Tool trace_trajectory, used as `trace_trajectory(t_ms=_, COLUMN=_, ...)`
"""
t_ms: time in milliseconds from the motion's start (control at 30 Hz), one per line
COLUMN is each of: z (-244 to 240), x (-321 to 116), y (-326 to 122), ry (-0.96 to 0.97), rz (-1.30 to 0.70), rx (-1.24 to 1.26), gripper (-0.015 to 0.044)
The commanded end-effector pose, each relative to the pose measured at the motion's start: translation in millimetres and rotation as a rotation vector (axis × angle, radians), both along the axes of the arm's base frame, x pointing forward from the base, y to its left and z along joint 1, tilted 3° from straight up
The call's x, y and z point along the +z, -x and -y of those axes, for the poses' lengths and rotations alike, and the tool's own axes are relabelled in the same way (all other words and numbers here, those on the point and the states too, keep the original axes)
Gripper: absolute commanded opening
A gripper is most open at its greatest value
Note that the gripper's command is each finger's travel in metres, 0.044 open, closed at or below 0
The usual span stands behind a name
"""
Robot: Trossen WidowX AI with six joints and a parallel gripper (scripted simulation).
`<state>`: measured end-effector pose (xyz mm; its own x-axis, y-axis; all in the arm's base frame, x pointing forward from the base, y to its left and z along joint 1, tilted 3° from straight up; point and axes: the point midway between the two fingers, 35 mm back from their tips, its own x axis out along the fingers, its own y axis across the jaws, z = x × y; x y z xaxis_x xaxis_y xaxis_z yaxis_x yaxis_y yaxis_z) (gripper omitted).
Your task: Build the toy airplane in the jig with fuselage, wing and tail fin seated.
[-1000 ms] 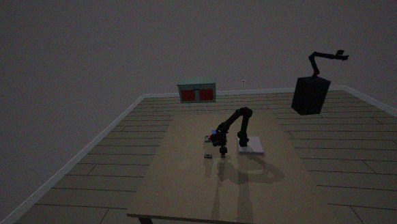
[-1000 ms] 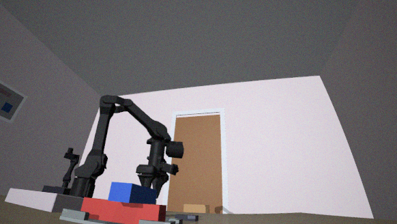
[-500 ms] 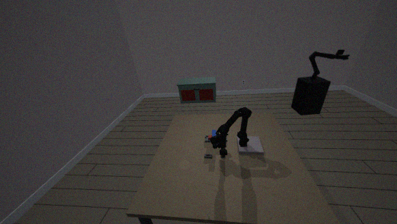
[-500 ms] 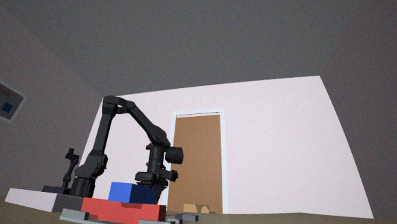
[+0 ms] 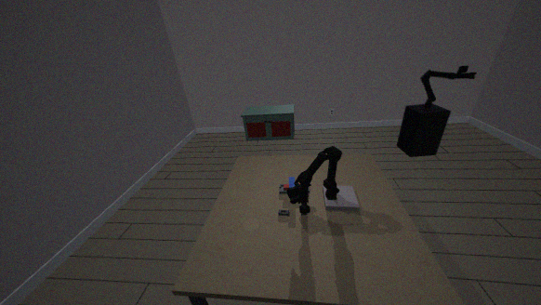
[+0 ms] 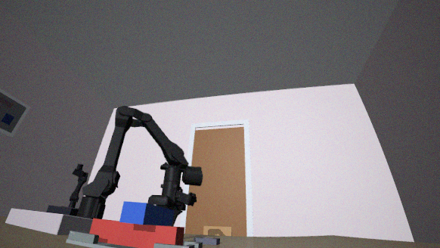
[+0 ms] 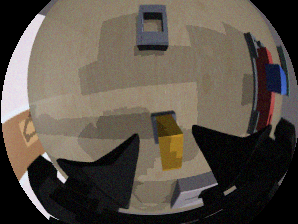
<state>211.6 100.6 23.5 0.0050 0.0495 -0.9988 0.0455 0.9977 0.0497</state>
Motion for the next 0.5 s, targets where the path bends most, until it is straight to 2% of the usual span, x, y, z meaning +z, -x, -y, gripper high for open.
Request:
trace_trajectory(t_ms=0, z=0.1, x=-2.7, y=1.7, ry=0.0, rz=-0.009, rx=-0.004, gripper=0.0204)
trace_trajectory(t_ms=200, z=0.1, x=-2.7, y=1.7, ry=0.0, rz=-0.009, rx=-0.004, gripper=0.0046)
trace_trajectory(t_ms=467, z=0.1, x=-2.7, y=1.7, ry=0.0, rz=-0.009, rx=-0.004, gripper=0.0)
